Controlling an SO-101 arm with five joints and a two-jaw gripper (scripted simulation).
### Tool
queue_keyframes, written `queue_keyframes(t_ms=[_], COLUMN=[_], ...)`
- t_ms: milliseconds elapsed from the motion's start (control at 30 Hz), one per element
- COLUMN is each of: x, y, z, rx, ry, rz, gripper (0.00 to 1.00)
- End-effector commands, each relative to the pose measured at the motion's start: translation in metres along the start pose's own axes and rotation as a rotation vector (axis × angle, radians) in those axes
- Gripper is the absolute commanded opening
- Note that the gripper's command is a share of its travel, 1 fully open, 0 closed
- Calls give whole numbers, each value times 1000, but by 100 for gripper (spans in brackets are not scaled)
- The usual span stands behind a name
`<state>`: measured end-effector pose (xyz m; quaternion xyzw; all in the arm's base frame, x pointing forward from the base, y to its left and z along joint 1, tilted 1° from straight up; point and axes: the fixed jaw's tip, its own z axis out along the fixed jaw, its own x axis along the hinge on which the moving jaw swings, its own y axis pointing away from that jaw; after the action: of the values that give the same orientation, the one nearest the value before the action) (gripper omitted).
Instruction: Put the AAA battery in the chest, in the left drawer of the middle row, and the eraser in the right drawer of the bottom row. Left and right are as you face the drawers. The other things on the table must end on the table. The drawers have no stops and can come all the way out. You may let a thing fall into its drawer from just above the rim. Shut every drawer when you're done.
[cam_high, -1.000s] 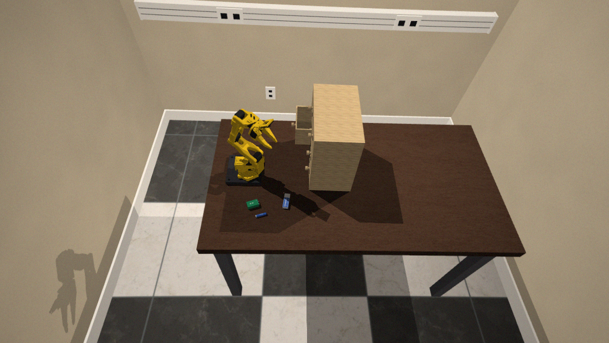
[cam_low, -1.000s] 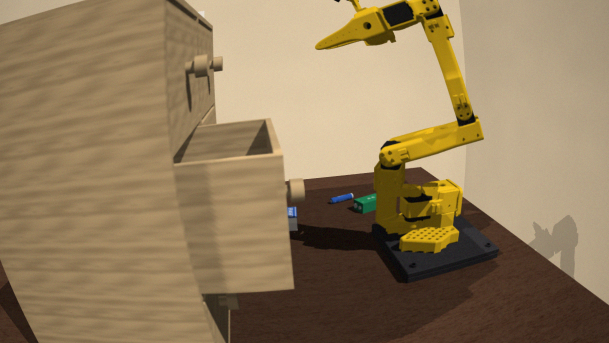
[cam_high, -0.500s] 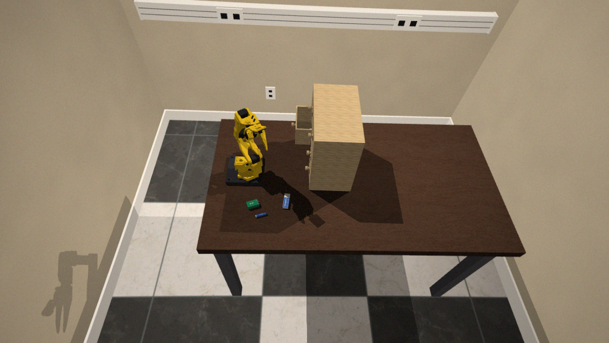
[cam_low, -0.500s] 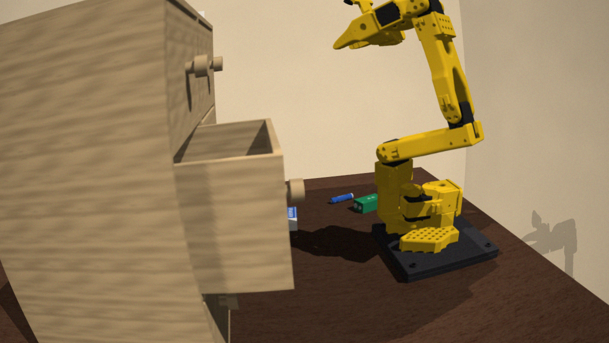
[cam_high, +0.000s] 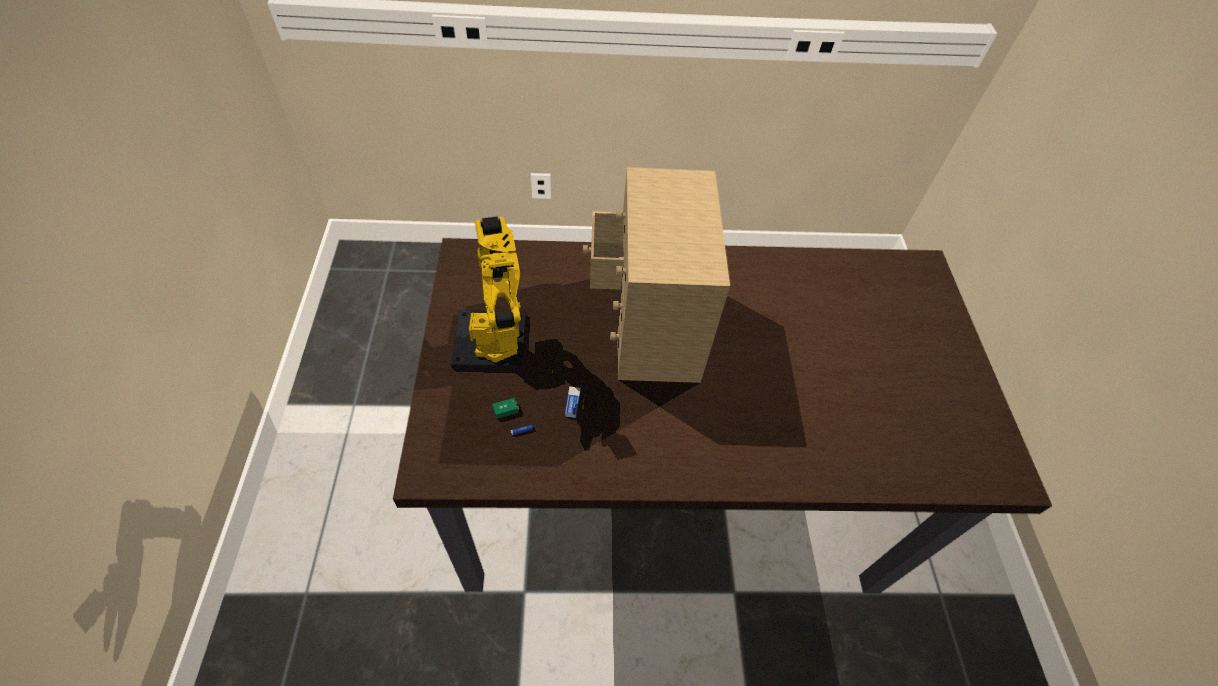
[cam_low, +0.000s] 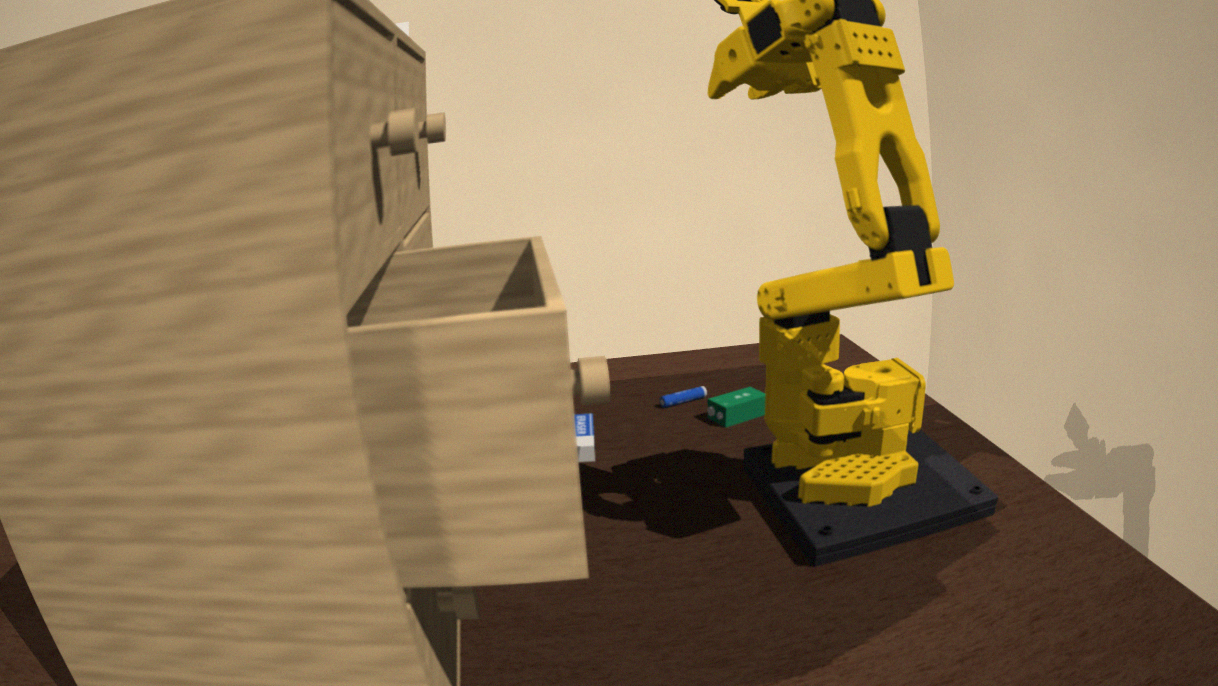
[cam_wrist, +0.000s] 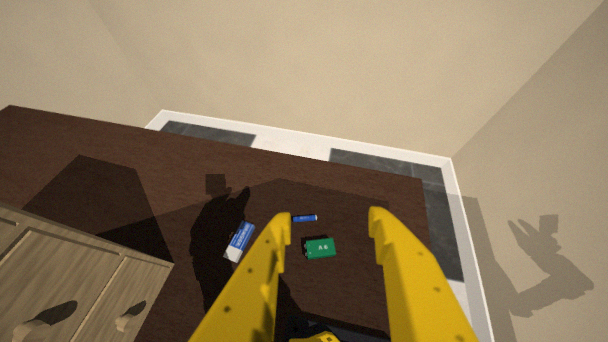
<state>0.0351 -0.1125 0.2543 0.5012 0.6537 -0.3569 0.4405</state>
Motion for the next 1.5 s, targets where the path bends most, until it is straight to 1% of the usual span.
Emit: queue_keyframes(t_ms=[0, 667, 900, 1167, 1233, 1467], x=[0, 0, 6, 19, 19, 36], y=[-2, -2, -3, -3, -3, -4], z=[1, 1, 30, 62, 62, 87], rx=[16, 16, -6, -73, -73, -167], ry=[9, 9, 167, 342, 342, 485], rz=[11, 11, -201, -439, -439, -642], gripper=[19, 19, 19, 19, 19, 19])
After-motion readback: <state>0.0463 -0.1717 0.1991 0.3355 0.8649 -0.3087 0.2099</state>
